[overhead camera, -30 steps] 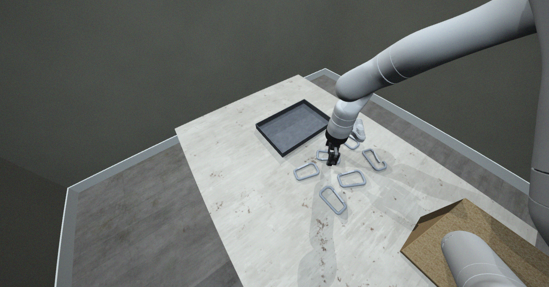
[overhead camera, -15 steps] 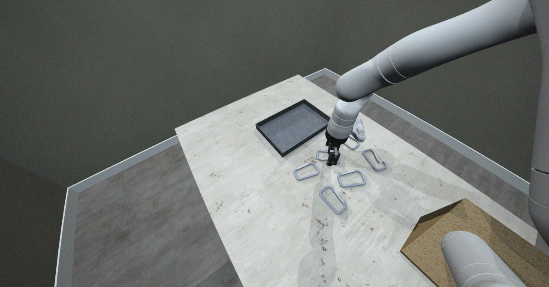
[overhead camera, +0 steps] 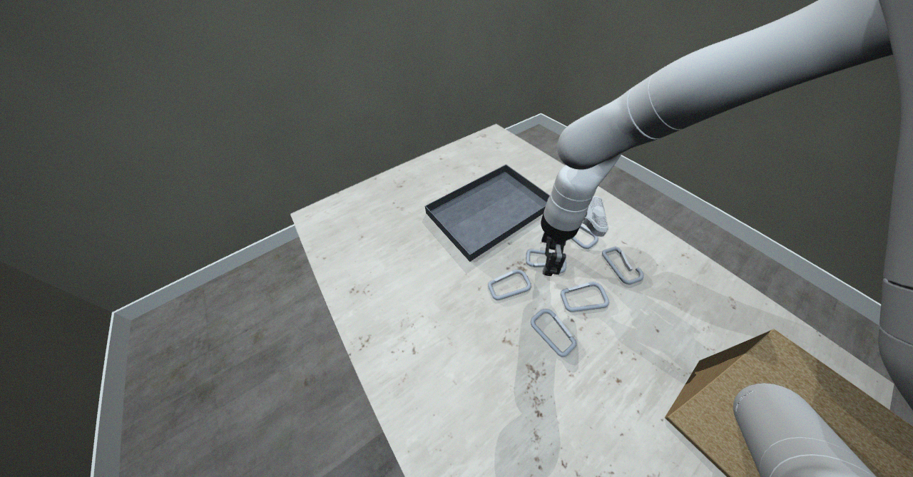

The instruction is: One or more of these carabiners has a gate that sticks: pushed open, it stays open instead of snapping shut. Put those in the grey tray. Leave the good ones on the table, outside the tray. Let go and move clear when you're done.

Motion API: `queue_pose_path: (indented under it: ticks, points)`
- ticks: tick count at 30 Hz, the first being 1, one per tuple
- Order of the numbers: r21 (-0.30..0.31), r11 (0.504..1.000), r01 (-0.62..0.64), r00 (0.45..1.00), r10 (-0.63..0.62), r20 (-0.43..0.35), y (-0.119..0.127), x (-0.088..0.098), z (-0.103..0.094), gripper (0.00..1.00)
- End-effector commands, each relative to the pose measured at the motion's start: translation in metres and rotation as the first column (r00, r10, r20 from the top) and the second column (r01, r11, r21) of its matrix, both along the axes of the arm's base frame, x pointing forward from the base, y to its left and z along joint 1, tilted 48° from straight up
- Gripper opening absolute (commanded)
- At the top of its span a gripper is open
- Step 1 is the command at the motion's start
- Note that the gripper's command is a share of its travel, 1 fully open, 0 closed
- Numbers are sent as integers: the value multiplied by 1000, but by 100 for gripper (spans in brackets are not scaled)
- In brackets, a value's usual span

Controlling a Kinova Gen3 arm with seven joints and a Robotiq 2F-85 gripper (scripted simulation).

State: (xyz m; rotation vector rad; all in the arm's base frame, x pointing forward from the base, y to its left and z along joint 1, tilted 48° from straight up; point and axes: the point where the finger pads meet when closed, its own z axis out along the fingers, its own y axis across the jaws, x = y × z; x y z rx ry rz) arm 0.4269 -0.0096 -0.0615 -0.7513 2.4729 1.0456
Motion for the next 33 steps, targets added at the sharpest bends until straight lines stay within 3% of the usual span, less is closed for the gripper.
queue_pose_path:
  ticks: [1, 8, 9, 14, 33]
  points:
    - [-1, 1000, 1, 1000, -1, 1, -1, 0, 0, 100]
    - [-1, 1000, 1, 1000, -1, 1, -1, 0, 0, 100]
    - [5, 1000, -5, 1000, 5, -3, -53, -9, 46, 100]
    - [5, 1000, -5, 1000, 5, -3, -61, -10, 54, 100]
    - [9, 1000, -12, 1000, 12, -5, -57, -11, 53, 100]
